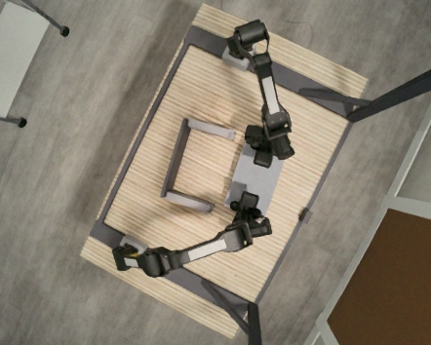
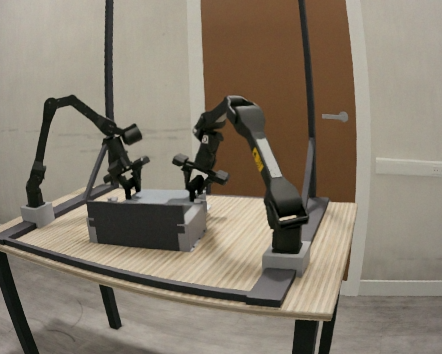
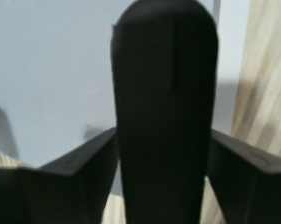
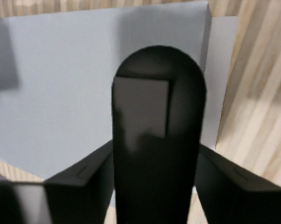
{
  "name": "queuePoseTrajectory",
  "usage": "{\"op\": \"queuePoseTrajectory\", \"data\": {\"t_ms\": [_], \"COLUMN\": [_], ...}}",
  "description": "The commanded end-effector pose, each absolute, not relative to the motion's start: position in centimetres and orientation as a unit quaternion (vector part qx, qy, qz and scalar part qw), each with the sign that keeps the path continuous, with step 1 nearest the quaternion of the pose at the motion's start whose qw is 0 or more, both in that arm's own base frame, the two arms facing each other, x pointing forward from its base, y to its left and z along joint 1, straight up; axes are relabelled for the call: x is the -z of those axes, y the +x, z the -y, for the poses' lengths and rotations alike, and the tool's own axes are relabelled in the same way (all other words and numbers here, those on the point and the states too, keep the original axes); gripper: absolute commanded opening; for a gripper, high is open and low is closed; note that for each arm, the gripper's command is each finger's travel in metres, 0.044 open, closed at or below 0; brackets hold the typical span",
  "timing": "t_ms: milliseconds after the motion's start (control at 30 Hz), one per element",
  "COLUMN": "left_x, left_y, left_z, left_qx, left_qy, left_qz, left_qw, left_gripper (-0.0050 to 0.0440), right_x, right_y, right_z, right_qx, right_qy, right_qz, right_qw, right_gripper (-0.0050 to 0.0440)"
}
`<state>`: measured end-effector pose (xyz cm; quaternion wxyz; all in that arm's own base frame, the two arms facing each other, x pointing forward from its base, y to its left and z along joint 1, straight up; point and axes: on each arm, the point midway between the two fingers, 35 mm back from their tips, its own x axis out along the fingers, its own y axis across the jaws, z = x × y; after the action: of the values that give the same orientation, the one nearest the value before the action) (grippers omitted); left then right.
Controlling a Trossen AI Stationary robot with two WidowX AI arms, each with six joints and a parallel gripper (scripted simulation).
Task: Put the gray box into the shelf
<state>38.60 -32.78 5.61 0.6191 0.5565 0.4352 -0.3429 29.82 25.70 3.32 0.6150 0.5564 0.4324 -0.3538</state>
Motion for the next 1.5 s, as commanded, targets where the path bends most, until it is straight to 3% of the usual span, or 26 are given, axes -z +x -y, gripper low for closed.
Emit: {"op": "queuePoseTrajectory", "data": {"t_ms": [0,267,467,500,533,767,833,1467], "left_x": [-5.6,-5.6,-5.6,-5.6,-5.6,-5.7,-6.5,-7.9], "left_y": [38.7,38.6,38.7,38.7,38.7,38.8,38.8,38.7], "left_z": [33.1,33.1,33.2,33.2,33.2,33.2,33.2,33.2], "left_qx": [0.345,0.345,0.345,0.345,0.345,0.344,0.343,0.343], "left_qy": [0.557,0.557,0.557,0.557,0.557,0.556,0.554,0.554], "left_qz": [-0.431,-0.431,-0.431,-0.431,-0.431,-0.43,-0.425,-0.425], "left_qw": [0.621,0.62,0.621,0.621,0.621,0.623,0.628,0.628], "left_gripper": [0.0192,0.0184,0.0146,0.014,0.0133,0.0065,0.011,0.011], "right_x": [-4.3,-4.5,-4.5,-4.5,-4.7,-4.5,-4.5,-6.0], "right_y": [30.2,30.3,30.2,30.2,30.0,30.2,30.2,30.2], "right_z": [-26.0,-26.2,-26.2,-26.2,-26.0,-26.2,-26.2,-26.2], "right_qx": [0.339,0.337,0.337,0.337,0.336,0.337,0.337,0.337], "right_qy": [0.568,0.57,0.57,0.57,0.571,0.57,0.57,0.57], "right_qz": [-0.43,-0.429,-0.429,-0.429,-0.429,-0.429,-0.429,-0.429], "right_qw": [0.615,0.614,0.614,0.614,0.614,0.614,0.614,0.614], "right_gripper": [0.018,0.0147,0.0107,0.0083,0.0107,0.0107,0.0107,0.0107]}}
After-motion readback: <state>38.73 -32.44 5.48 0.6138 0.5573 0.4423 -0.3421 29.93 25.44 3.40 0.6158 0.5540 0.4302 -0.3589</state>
